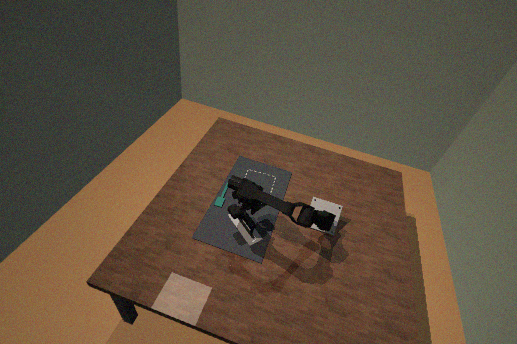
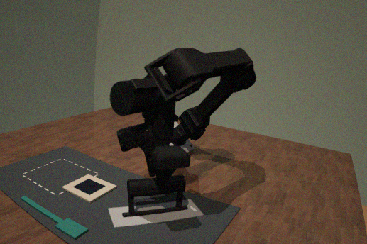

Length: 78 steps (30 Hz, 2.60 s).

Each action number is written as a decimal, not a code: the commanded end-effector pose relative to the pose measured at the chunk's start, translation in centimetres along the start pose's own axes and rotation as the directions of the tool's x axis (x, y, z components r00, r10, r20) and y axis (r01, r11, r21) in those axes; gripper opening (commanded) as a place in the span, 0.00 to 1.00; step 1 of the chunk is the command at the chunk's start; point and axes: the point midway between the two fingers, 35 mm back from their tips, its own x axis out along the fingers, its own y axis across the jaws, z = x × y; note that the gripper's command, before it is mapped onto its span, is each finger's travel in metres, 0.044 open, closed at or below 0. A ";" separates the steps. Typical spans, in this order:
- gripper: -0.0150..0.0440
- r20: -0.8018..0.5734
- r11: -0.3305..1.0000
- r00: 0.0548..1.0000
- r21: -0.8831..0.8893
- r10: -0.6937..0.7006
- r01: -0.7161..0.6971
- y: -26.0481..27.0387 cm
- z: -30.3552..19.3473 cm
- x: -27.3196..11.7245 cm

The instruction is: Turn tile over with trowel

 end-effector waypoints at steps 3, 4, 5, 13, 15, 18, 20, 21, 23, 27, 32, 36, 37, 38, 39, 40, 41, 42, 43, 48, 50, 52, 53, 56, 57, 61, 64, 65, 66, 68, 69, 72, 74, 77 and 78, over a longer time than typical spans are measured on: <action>0.71 -0.005 1.000 1.000 -0.005 -0.001 0.001 -0.1 -0.1 1.2; 0.71 -0.005 1.000 1.000 -0.007 -0.001 0.001 -0.1 -0.1 1.3; 0.71 -0.005 1.000 1.000 -0.009 -0.001 0.001 -0.1 -0.1 1.5; 0.49 -0.006 1.000 1.000 -0.011 -0.001 0.001 -0.1 -0.1 1.7; 0.47 -0.006 1.000 1.000 -0.011 -0.001 0.001 -0.1 -0.1 1.7; 0.47 -0.006 1.000 1.000 -0.011 -0.001 0.001 -0.1 -0.1 1.7; 0.47 -0.006 1.000 1.000 -0.011 -0.001 0.001 -0.1 -0.1 1.7; 0.47 -0.006 1.000 1.000 -0.011 -0.001 0.001 -0.1 -0.1 1.7; 0.47 -0.006 1.000 1.000 -0.011 -0.001 0.001 -0.1 -0.1 1.7; 0.47 -0.006 1.000 1.000 -0.011 -0.001 0.001 -0.1 -0.1 1.7; 0.47 -0.006 1.000 1.000 -0.011 -0.001 0.001 -0.1 -0.1 1.7; 0.47 -0.006 1.000 1.000 -0.006 -0.001 0.001 -0.1 -0.1 1.7; 0.47 -0.006 1.000 1.000 0.009 -0.001 0.001 -0.1 -0.1 1.7; 0.47 -0.006 0.999 1.000 0.034 -0.001 0.001 -0.1 -0.1 1.7; 0.47 -0.006 0.998 1.000 0.064 -0.001 0.001 -0.1 -0.1 1.7; 0.47 -0.006 0.996 1.000 0.094 -0.001 0.001 -0.1 -0.1 1.7; 0.47 -0.006 0.992 1.000 0.124 -0.001 0.001 -0.1 -0.1 1.7; 0.47 -0.006 0.988 1.000 0.153 -0.001 0.002 -0.1 -0.1 1.7; 0.47 -0.006 0.983 1.000 0.183 -0.001 0.002 -0.1 -0.1 1.7; 0.47 -0.006 0.946 1.000 0.325 -0.001 0.003 -0.1 -0.1 1.7; 0.47 -0.006 0.925 1.000 0.380 -0.001 0.003 -0.1 -0.1 1.7; 0.47 -0.006 0.901 1.000 0.433 -0.001 0.003 -0.1 -0.1 1.7; 0.47 -0.006 0.888 1.000 0.459 -0.001 0.003 -0.1 -0.1 1.7; 0.47 -0.006 0.845 1.000 0.535 -0.001 0.004 -0.1 -0.1 1.7; 0.47 -0.006 0.829 1.000 0.559 -0.001 0.004 -0.1 -0.1 1.7; 0.47 -0.006 0.758 1.000 0.652 -0.001 0.004 -0.1 -0.1 1.7; 0.47 -0.006 0.699 1.000 0.716 -0.001 0.005 -0.1 -0.1 1.7; 0.47 -0.006 0.677 1.000 0.736 -0.001 0.005 -0.1 -0.1 1.7; 0.47 -0.006 0.656 1.000 0.755 -0.001 0.005 -0.1 -0.1 1.7; 0.47 -0.006 0.611 1.000 0.792 -0.001 0.005 -0.1 -0.1 1.7; 0.47 -0.006 0.587 1.000 0.809 -0.001 0.005 -0.1 -0.1 1.7; 0.47 -0.006 0.514 1.000 0.858 -0.001 0.005 -0.1 -0.1 1.7; 0.47 -0.006 0.464 1.000 0.886 -0.001 0.005 -0.1 -0.1 1.7; 0.47 -0.006 0.390 1.000 0.921 -0.001 0.006 -0.1 -0.1 1.7; 0.47 -0.006 0.377 1.000 0.926 -0.001 0.006 -0.1 -0.1 1.7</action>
